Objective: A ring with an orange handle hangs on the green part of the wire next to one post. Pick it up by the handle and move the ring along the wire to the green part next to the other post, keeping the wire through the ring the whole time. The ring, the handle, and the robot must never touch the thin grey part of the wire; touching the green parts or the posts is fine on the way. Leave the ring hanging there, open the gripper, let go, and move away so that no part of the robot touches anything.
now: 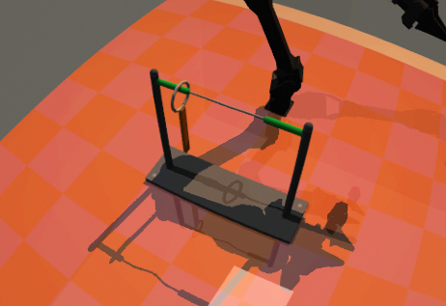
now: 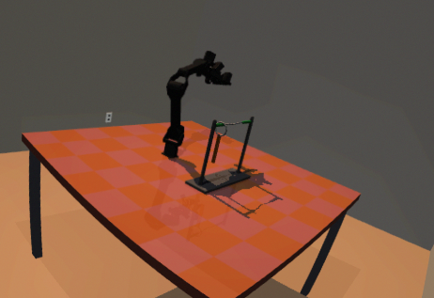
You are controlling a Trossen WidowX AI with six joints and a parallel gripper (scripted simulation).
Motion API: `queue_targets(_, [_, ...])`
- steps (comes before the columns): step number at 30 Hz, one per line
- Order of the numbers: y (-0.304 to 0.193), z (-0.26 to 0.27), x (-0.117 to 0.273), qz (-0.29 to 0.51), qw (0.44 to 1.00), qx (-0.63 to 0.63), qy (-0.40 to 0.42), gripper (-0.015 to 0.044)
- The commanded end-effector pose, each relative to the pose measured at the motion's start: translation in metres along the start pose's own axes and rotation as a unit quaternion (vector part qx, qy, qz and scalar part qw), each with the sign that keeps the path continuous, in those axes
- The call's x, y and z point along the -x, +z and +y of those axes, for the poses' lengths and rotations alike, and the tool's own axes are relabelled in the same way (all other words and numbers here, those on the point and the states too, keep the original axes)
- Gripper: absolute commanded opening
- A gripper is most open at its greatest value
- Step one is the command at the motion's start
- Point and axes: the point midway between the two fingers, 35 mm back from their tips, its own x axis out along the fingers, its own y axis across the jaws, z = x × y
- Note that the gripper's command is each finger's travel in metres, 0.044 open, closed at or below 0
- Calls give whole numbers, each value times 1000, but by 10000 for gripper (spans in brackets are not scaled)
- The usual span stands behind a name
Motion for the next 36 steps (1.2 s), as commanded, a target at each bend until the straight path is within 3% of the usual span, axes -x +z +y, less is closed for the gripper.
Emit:
queue_targets(1, [-17,-29,-12,13,1000,-9,-21,160])
queue_targets(18, [-93,-142,-32,61,990,-58,-110,160])
queue_targets(36, [-186,-238,3,90,967,-121,-204,160])
